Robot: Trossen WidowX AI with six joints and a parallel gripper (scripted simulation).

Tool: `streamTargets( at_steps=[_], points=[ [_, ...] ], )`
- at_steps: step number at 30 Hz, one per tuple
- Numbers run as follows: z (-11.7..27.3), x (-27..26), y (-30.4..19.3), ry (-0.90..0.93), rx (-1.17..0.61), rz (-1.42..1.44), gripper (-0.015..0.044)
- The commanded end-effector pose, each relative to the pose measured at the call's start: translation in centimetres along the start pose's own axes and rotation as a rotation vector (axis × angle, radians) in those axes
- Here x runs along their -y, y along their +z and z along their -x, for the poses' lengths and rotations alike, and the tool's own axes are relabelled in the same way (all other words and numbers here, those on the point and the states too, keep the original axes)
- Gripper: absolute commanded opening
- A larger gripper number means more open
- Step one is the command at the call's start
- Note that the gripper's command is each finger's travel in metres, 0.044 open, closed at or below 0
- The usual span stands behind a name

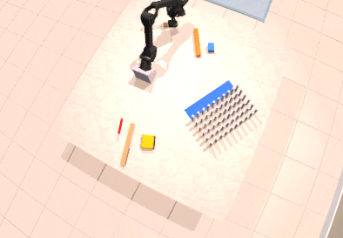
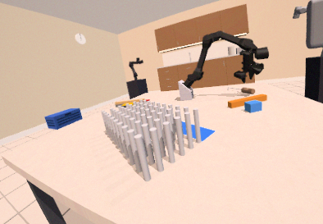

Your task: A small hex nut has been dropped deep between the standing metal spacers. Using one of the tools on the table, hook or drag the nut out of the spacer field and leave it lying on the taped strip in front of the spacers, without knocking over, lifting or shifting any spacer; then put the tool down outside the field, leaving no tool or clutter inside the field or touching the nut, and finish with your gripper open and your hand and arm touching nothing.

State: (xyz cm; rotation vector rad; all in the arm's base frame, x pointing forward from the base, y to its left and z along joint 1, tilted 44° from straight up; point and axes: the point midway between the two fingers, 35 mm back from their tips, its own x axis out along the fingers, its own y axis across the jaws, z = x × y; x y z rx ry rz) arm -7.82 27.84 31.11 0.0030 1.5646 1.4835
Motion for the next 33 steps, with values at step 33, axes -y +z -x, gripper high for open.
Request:
streamTargets(
  at_steps=[33],
  points=[
    [-4.6,1.3,1.8,0.005,-0.002,-0.004,0.0280]
  ],
)
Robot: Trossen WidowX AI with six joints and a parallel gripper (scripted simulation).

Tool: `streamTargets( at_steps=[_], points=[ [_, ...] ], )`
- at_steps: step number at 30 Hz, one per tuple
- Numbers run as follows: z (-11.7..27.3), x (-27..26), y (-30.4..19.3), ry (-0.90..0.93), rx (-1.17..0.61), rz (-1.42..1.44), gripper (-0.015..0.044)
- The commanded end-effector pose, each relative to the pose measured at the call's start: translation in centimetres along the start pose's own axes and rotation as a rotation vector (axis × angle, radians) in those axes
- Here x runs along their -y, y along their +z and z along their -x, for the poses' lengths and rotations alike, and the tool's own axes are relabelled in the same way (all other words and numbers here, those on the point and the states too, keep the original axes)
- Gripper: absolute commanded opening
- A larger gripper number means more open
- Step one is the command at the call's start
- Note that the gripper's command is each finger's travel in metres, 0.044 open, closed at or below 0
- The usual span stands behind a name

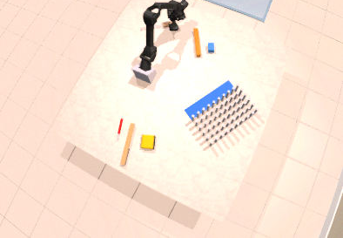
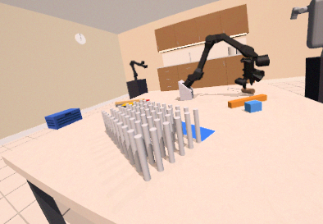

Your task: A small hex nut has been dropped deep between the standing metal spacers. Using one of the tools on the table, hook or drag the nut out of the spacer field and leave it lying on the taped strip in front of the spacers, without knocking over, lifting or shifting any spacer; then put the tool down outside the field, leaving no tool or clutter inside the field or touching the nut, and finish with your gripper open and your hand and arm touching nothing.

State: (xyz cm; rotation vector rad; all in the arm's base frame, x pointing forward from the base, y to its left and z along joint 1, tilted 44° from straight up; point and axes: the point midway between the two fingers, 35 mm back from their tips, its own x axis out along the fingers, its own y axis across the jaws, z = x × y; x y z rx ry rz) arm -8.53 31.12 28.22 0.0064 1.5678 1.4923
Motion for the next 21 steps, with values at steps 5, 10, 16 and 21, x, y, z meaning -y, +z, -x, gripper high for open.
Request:
streamTargets(
  at_steps=[5,10,16,21],
  points=[
    [-1.4,0.6,0.4,-0.003,0.002,-0.006,0.0280],
    [-2.1,0.8,0.6,-0.003,0.002,-0.006,0.0280],
    [-2.3,0.9,0.7,-0.003,0.002,-0.006,0.0201],
    [-2.3,0.9,0.7,-0.003,0.002,-0.006,0.0168]
  ],
)
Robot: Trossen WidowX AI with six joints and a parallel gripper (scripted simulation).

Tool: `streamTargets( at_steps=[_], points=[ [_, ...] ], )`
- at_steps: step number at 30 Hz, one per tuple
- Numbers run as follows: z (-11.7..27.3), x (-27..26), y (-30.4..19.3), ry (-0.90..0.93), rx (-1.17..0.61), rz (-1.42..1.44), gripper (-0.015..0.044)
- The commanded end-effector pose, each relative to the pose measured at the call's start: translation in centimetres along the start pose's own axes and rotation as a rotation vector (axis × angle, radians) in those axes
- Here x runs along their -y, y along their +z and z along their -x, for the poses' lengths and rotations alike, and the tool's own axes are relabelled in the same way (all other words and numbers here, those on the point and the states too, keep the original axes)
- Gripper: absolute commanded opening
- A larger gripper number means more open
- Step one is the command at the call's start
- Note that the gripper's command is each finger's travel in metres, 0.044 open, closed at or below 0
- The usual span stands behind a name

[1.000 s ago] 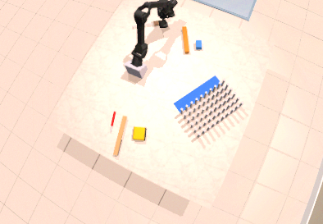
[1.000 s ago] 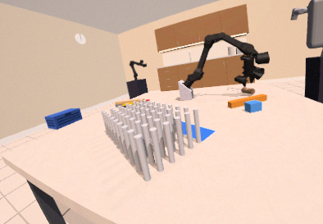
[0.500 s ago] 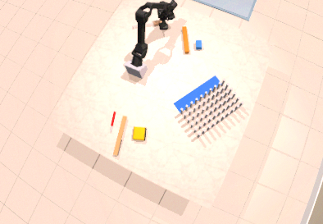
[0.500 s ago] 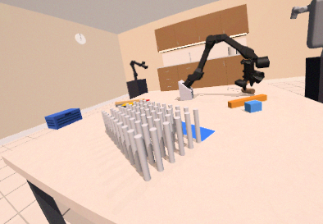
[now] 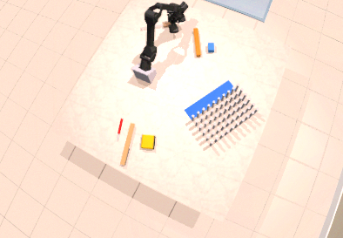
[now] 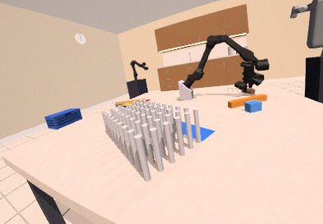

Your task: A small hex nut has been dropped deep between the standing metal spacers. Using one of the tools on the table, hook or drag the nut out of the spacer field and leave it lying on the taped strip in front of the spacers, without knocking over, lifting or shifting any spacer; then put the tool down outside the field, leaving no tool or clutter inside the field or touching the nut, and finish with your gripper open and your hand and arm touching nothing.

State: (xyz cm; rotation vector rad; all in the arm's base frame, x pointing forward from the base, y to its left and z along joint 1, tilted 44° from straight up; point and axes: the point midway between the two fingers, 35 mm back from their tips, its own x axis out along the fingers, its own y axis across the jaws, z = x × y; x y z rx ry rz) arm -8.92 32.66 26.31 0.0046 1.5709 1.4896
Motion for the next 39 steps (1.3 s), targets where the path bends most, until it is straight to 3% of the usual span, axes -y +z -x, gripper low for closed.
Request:
streamTargets(
  at_steps=[1,4,10,32,39],
  points=[
    [-0.1,0.0,0.1,-0.001,0.004,-0.004,0.0161],
    [-0.1,0.0,0.1,-0.001,0.004,-0.004,0.0141],
    [2.4,-1.0,-0.1,-0.003,0.003,-0.002,0.0000],
    [14.5,-4.6,-5.1,-0.004,0.001,0.002,0.0000],
    [15.2,-4.7,-5.6,-0.005,0.003,0.005,0.0000]
  ],
)
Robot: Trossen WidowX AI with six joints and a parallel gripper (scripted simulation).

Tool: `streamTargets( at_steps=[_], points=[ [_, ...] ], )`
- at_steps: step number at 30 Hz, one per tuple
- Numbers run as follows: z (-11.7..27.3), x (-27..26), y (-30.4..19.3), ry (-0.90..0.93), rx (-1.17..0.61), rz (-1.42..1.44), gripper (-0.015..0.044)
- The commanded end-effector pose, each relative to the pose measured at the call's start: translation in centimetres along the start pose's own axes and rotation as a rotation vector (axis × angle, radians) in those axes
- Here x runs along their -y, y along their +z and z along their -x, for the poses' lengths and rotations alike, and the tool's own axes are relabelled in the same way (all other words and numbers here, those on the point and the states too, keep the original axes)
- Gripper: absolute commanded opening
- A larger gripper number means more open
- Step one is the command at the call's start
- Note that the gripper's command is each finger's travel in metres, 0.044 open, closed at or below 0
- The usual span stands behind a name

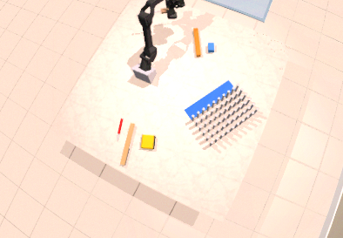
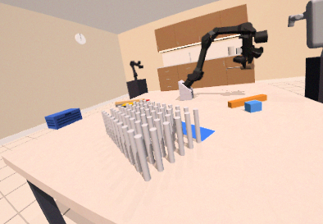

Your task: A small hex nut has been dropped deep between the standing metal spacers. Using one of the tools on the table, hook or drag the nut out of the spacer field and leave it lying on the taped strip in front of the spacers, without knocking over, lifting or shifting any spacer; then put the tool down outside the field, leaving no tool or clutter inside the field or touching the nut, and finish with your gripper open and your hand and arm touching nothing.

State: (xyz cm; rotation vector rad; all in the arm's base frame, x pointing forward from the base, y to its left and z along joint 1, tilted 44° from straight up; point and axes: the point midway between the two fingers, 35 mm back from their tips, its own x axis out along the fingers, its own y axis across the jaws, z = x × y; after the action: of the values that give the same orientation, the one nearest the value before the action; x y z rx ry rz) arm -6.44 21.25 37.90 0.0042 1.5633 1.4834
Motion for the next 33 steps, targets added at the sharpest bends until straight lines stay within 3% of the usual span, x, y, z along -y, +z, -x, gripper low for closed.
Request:
streamTargets(
  at_steps=[1,19,33],
  points=[
    [0.3,0.1,-0.1,-0.004,0.001,0.015,0.0000],
    [0.5,6.5,6.6,-0.201,0.127,0.383,0.0000],
    [2.1,12.1,10.1,-0.364,0.124,0.675,0.0000]
  ],
)
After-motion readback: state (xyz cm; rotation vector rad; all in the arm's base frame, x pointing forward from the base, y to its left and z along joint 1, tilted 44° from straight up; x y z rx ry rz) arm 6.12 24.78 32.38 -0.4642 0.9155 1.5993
